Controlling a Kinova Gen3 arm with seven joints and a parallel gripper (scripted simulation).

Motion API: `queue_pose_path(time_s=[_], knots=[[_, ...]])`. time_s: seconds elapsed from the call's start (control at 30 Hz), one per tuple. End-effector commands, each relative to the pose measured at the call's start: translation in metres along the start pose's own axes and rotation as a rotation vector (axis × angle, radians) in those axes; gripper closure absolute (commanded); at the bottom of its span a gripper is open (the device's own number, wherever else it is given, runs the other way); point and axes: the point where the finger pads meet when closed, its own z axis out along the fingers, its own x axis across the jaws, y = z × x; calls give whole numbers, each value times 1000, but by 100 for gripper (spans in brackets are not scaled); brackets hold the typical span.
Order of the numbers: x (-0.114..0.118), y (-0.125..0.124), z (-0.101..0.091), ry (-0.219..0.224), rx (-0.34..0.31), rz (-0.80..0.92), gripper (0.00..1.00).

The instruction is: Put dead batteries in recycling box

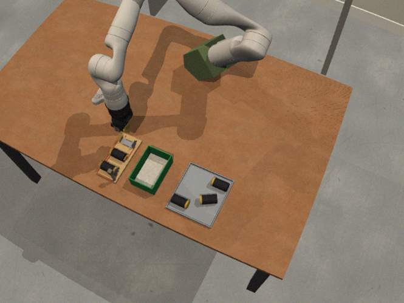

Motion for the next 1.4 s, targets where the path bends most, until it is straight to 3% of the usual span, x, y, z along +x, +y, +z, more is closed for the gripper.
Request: queue_pose_path(time_s=[0.0,0.2,0.33,1.37], knots=[[1,2,13,3,-4,-2,43],[1,2,55,3,-4,-2,43],[1,2,69,3,-4,-2,43],[1,2,70,3,-4,-2,43]])
